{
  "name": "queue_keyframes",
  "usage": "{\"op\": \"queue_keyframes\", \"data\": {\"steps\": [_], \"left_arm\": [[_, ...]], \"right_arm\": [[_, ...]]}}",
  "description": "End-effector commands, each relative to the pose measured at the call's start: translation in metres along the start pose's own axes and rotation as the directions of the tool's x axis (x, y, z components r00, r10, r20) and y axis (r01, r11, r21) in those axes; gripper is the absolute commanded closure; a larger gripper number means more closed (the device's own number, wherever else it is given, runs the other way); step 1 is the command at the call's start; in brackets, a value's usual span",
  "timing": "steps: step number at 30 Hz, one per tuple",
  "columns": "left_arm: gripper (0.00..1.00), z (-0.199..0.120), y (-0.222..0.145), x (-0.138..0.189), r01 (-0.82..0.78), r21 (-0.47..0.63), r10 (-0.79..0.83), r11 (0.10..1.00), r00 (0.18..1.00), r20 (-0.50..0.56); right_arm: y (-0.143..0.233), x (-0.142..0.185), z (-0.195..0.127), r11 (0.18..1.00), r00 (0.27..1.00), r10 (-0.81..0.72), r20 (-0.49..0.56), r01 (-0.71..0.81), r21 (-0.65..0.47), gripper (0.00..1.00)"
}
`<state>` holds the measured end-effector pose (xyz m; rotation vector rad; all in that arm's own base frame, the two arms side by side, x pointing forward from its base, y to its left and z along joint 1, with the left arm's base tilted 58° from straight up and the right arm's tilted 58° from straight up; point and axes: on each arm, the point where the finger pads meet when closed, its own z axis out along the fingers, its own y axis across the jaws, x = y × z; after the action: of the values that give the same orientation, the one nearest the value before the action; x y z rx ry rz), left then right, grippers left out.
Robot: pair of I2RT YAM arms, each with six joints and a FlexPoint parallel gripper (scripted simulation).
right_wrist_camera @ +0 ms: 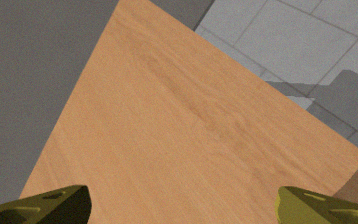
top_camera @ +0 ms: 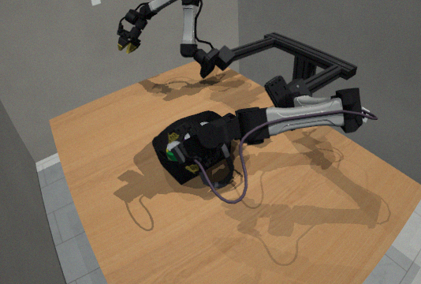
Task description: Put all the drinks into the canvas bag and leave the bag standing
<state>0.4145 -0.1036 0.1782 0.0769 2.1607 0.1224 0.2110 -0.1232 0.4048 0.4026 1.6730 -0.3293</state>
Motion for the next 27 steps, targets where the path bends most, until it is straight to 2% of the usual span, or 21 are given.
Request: {"op": "queue_keyframes", "data": {"steps": [1,4,7,8,9,12,17,21,24,25,26,27], "left_arm": [[0.14,-0.024,0.003,-0.066,0.039,0.113,-0.059,0.993,0.982,0.182],[0.14,-0.040,0.022,-0.090,0.054,0.129,-0.086,0.990,0.964,0.253],[0.14,-0.042,0.027,-0.094,0.055,0.132,-0.088,0.990,0.961,0.261],[0.14,-0.053,0.035,-0.105,0.059,0.136,-0.097,0.989,0.949,0.300],[0.14,-0.056,0.041,-0.104,0.061,0.134,-0.099,0.989,0.949,0.300],[0.14,-0.085,0.062,-0.135,0.064,0.139,-0.116,0.988,0.906,0.408],[0.14,-0.128,0.091,-0.164,0.047,0.133,-0.111,0.990,0.839,0.532],[0.14,-0.148,0.106,-0.173,0.038,0.118,-0.100,0.992,0.810,0.578],[0.14,-0.143,0.107,-0.168,0.041,0.118,-0.101,0.992,0.824,0.558],[0.14,-0.157,0.111,-0.174,0.039,0.110,-0.097,0.993,0.803,0.588],[0.14,-0.143,0.111,-0.154,0.048,0.104,-0.096,0.993,0.843,0.529],[0.14,-0.143,0.113,-0.153,0.050,0.100,-0.096,0.994,0.844,0.528]], "right_arm": [[0.010,-0.032,0.023,0.999,0.991,-0.044,0.125,0.045,-0.006,0.14],[0.033,-0.034,0.043,0.997,0.990,-0.016,0.142,0.028,-0.077,0.14],[0.041,-0.044,0.045,0.994,0.985,-0.038,0.169,0.055,-0.094,0.14],[0.049,-0.034,0.055,0.991,0.987,-0.043,0.153,0.062,-0.116,0.14],[0.059,-0.035,0.060,0.987,0.986,-0.044,0.160,0.068,-0.147,0.14],[0.089,-0.034,0.074,0.973,0.984,-0.035,0.175,0.073,-0.218,0.14],[0.141,-0.032,0.088,0.942,0.980,0.005,0.197,0.062,-0.331,0.14],[0.173,-0.027,0.091,0.916,0.980,0.023,0.200,0.059,-0.397,0.14],[0.177,-0.036,0.088,0.912,0.974,0.021,0.224,0.073,-0.404,0.14],[0.184,-0.037,0.087,0.906,0.974,0.020,0.227,0.078,-0.416,0.14],[0.189,-0.028,0.088,0.897,0.977,0.008,0.212,0.087,-0.433,0.14],[0.191,-0.022,0.090,0.896,0.980,0.002,0.201,0.087,-0.435,0.14]]}}
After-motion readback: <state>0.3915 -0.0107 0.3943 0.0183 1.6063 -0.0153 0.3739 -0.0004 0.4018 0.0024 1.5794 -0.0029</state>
